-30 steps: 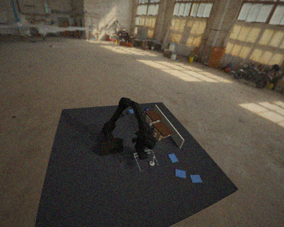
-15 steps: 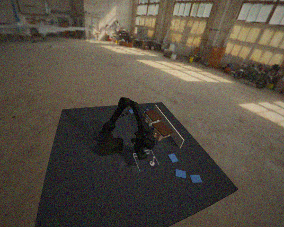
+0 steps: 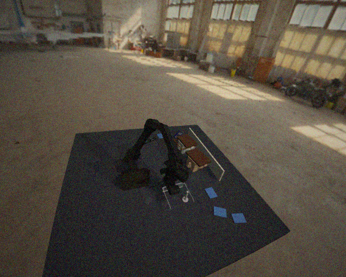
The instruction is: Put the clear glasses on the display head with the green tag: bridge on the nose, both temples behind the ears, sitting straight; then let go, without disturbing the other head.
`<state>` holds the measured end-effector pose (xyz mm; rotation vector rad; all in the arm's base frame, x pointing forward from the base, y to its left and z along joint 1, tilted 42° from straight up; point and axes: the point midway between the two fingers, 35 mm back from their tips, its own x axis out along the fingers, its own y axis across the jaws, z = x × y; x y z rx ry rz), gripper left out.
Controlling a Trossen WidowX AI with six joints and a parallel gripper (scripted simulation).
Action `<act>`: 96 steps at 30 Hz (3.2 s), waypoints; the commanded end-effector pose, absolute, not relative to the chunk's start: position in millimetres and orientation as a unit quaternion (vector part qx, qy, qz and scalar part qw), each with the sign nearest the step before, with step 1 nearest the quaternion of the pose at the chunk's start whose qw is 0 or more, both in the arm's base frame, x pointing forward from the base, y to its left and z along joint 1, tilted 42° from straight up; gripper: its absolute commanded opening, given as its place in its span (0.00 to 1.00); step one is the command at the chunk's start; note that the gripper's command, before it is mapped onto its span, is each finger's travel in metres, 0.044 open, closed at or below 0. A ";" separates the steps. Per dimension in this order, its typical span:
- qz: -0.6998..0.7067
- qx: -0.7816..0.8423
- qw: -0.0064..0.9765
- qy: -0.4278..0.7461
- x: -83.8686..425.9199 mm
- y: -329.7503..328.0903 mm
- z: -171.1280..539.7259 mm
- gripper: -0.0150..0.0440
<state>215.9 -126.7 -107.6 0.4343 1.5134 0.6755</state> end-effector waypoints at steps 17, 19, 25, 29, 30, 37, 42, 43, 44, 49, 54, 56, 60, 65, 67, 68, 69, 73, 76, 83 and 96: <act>0.297 0.192 0.654 0.669 229.7 -155.9 -72.9 0.25; 0.297 0.192 0.654 0.669 230.4 -162.2 -64.6 0.25; 0.296 0.192 0.654 0.669 232.1 -162.3 -59.3 0.25; 0.295 0.191 0.655 0.670 240.0 -150.2 -46.8 0.25; 0.294 0.191 0.655 0.670 242.6 -145.8 -42.4 0.25; 0.293 0.190 0.655 0.670 256.9 -112.1 -12.2 0.25; 0.293 0.191 0.655 0.669 263.0 -86.4 8.4 0.25; 0.294 0.191 0.655 0.669 263.7 -81.1 12.5 0.25; 0.294 0.191 0.655 0.669 264.4 -75.8 16.4 0.25; 0.297 0.193 0.654 0.668 265.4 -49.0 35.8 0.25; 0.300 0.195 0.653 0.668 263.9 -30.2 48.7 0.25; 0.300 0.195 0.653 0.668 263.9 -30.2 48.7 0.25; 0.300 0.195 0.653 0.668 264.0 -29.7 47.9 0.25; 0.300 0.195 0.653 0.668 264.4 -27.1 44.5 0.25; 0.300 0.195 0.653 0.668 264.6 -25.9 42.9 0.25; 0.300 0.195 0.653 0.668 264.7 -25.3 42.1 0.25; 0.300 0.195 0.653 0.668 264.8 -24.7 41.3 0.25; 0.300 0.195 0.653 0.668 265.0 -22.3 38.2 0.25; 0.299 0.195 0.653 0.668 265.2 -20.5 35.9 0.25; 0.299 0.195 0.653 0.668 265.5 -16.3 30.6 0.25; 0.299 0.195 0.653 0.668 265.7 -8.4 21.0 0.25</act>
